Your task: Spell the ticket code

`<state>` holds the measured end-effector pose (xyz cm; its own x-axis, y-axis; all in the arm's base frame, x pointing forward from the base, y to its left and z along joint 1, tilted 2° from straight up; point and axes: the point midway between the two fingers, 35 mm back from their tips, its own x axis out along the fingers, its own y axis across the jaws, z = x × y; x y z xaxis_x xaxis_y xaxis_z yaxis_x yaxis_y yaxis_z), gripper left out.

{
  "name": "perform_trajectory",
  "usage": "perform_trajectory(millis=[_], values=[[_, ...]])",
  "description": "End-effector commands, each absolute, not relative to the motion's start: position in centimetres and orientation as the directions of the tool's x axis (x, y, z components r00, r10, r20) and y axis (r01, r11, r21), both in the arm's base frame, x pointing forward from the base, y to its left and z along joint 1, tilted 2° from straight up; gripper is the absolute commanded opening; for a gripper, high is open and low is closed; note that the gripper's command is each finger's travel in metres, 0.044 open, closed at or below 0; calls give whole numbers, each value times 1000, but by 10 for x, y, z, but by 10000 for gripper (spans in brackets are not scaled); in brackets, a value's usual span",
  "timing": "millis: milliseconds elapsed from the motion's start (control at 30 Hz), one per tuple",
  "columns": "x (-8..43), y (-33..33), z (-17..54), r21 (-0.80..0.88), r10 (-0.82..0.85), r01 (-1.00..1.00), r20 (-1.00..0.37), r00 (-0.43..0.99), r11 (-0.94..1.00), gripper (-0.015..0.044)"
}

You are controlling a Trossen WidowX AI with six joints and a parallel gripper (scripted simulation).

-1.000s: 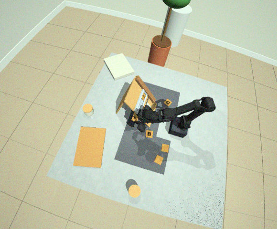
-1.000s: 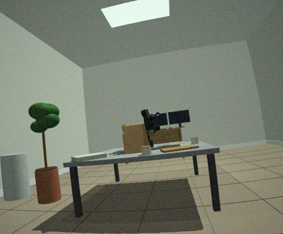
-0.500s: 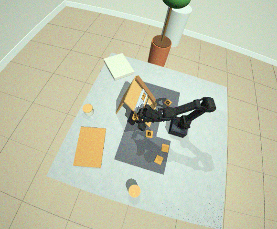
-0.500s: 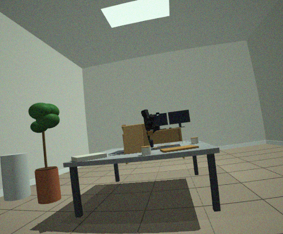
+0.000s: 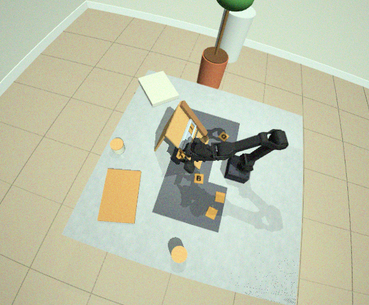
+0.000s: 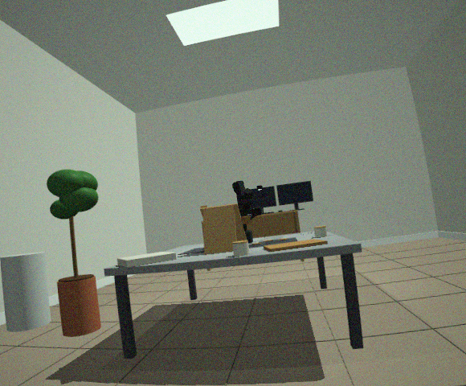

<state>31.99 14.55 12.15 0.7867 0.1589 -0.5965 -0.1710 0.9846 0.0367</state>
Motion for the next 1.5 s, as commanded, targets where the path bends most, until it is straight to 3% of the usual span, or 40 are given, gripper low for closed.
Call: perform_trajectory(millis=[0, 1467], values=[[320, 144, 123, 38, 163, -175, -594, 788, 984, 0], [324, 122, 122, 35, 162, -175, -594, 788, 984, 0]])
